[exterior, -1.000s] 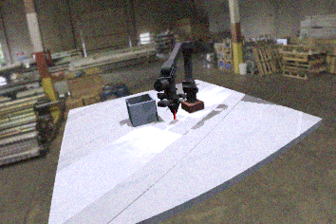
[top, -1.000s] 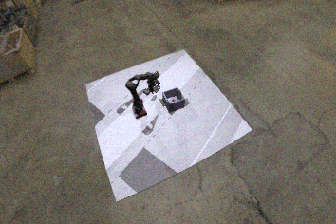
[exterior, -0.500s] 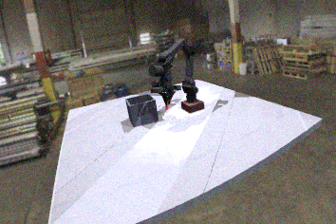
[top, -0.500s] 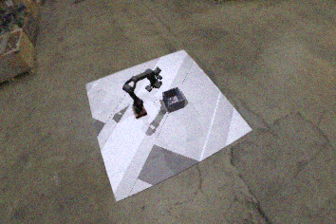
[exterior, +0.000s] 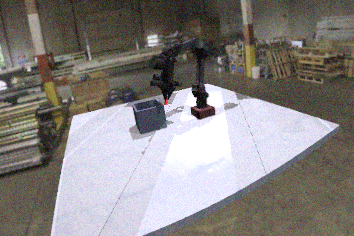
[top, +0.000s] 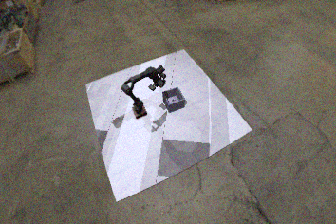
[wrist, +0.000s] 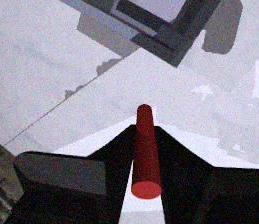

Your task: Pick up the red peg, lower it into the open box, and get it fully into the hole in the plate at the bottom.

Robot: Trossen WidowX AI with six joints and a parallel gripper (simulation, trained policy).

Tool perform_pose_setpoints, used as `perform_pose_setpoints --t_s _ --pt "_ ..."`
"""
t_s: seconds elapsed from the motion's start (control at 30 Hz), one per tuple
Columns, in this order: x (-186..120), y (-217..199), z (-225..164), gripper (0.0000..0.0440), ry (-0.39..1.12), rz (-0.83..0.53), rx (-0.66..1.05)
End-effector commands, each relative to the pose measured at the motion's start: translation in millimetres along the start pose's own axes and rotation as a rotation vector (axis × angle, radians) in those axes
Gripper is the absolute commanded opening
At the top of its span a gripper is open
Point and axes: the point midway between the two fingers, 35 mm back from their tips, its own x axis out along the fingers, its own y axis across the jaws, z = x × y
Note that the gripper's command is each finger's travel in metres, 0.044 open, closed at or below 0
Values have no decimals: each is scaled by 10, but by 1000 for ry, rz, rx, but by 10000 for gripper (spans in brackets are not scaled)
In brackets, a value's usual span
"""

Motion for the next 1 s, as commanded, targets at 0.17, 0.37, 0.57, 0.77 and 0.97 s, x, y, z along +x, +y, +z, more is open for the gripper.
perform_pose_setpoints --t_s 0.17,0.37,0.57,0.77,0.97 --pt "-69 -24 293 0 -53 -19 22" --pt "-62 -48 471 0 -72 -45 37" --pt "-41 -49 633 0 -81 -65 49" --pt "-6 -45 781 0 -81 -83 59" --pt "47 -37 916 0 -77 -97 64"
